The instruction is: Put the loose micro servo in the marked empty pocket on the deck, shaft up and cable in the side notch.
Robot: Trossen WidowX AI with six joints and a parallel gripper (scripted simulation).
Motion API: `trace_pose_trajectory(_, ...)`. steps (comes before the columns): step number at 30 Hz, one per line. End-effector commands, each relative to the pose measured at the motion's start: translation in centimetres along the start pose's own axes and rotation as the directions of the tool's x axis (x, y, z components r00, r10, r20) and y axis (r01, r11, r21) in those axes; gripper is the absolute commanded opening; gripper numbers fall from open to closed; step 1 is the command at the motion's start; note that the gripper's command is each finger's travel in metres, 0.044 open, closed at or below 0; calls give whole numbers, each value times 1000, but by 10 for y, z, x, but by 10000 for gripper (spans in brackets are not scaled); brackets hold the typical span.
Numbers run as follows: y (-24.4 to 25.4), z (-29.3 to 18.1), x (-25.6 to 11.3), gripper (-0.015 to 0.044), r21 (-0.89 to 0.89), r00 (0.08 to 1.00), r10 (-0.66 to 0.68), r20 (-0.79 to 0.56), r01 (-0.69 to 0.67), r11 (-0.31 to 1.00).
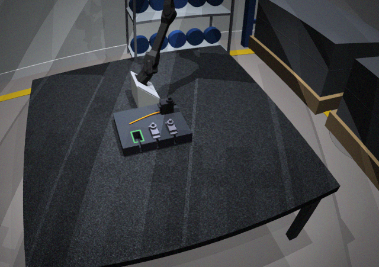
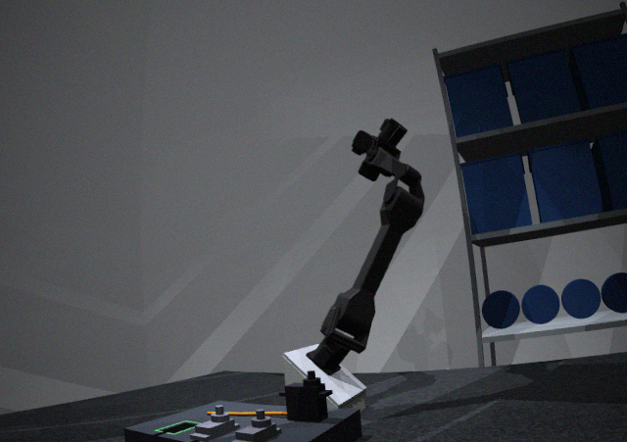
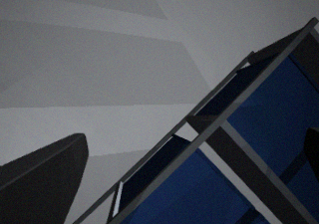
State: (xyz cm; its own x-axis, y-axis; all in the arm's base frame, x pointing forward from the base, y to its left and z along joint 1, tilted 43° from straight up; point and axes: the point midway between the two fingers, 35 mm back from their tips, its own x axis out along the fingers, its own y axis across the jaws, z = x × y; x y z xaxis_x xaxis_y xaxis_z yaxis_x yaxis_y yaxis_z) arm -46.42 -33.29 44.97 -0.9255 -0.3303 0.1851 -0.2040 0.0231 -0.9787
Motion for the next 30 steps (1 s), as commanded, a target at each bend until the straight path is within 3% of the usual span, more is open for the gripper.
trace_pose_trajectory(1, 9, 37, -14, 440, 69, 994, 46, 101, -53, 996)
trace_pose_trajectory(14, 46, 150, -82, 440, 215, 889, 214, 405, -320, 923)
trace_pose_trajectory(30, 89, 259, -209, 440, 202, 605, 398, 690, -689, 696)
